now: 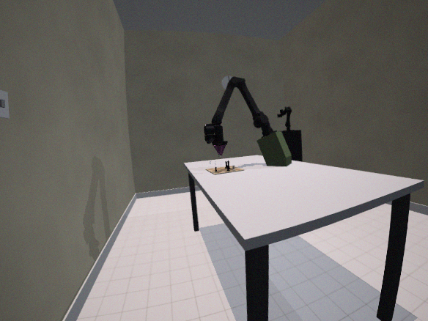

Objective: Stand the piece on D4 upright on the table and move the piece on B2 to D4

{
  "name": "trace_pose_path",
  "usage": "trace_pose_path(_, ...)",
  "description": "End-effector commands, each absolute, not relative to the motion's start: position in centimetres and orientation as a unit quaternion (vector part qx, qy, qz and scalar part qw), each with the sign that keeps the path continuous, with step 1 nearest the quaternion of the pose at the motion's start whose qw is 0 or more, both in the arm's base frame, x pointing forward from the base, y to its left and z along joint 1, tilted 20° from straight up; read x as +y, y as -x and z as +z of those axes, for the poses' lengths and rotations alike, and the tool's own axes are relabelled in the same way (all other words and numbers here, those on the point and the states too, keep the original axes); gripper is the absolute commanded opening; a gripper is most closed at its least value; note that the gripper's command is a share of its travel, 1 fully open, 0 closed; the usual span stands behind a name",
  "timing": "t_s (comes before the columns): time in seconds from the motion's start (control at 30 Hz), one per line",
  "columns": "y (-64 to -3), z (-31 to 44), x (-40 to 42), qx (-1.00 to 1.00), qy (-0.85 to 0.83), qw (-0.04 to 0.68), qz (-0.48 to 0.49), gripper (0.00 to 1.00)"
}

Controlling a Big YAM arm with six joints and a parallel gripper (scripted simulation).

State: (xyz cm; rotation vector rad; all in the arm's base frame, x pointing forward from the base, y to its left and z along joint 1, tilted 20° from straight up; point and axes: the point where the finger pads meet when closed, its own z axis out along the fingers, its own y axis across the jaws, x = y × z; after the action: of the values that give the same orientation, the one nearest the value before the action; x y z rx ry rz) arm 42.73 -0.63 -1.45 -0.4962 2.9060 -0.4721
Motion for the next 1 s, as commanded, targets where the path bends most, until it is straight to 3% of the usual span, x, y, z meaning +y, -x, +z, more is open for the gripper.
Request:
trace_pose_path(0.0, -44.6, -0.2, 0.0, 0.969, 0.159, 0.102, -0.159, 0.0)
trace_pose_path(0.13, -45.1, -0.4, -1.2, 0.973, 0.142, 0.092, -0.157, 0.0)
trace_pose_path(0.43, -54.4, 3.3, -7.7, 0.982, -0.024, 0.121, -0.141, 0.0)
trace_pose_path(0.97, -53.1, 1.7, -7.4, 0.984, -0.02, 0.11, -0.141, 0.0)
